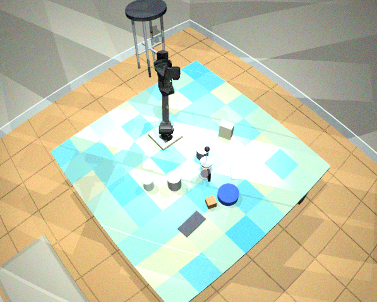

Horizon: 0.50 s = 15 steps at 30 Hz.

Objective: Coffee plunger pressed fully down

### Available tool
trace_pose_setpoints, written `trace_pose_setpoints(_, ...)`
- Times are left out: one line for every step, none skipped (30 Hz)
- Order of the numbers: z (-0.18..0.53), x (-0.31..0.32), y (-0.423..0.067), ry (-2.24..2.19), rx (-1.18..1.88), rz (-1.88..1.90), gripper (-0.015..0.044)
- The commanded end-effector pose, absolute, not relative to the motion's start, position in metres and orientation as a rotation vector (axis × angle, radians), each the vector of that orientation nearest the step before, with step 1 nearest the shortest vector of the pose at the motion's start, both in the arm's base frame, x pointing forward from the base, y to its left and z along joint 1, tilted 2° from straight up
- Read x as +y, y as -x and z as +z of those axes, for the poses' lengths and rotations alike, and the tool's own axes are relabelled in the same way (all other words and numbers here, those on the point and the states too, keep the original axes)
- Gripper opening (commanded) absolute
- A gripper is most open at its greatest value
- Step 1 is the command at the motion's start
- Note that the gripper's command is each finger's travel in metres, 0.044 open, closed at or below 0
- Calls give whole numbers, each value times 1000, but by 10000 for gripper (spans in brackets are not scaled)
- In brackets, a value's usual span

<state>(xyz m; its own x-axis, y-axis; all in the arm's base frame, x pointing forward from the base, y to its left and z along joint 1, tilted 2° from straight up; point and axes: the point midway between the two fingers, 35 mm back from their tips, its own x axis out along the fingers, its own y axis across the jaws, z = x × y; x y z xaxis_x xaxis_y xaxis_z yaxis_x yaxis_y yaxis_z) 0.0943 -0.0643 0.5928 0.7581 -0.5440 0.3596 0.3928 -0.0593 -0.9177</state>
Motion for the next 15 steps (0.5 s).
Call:
trace_pose_setpoints(545, -84, -150, 1101, 117, -542, 440)
trace_pose_setpoints(536, -84, -160, 1039, 117, -504, 440)
trace_pose_setpoints(527, -84, -169, 977, 120, -466, 440)
trace_pose_setpoints(518, -83, -178, 915, 124, -429, 440)
trace_pose_setpoints(508, -82, -187, 852, 131, -393, 440)
trace_pose_setpoints(498, -80, -196, 790, 140, -357, 440)
trace_pose_setpoints(488, -78, -205, 730, 151, -324, 440)
trace_pose_setpoints(478, -75, -213, 670, 164, -291, 440)
trace_pose_setpoints(468, -71, -221, 611, 179, -260, 440)
trace_pose_setpoints(458, -68, -228, 553, 196, -230, 440)
trace_pose_setpoints(448, -63, -235, 496, 214, -202, 440)
trace_pose_setpoints(437, -58, -241, 439, 235, -174, 440)
trace_pose_setpoints(426, -53, -246, 384, 256, -149, 440)
trace_pose_setpoints(416, -47, -251, 330, 280, -124, 440)
trace_pose_setpoints(405, -41, -256, 276, 305, -102, 440)
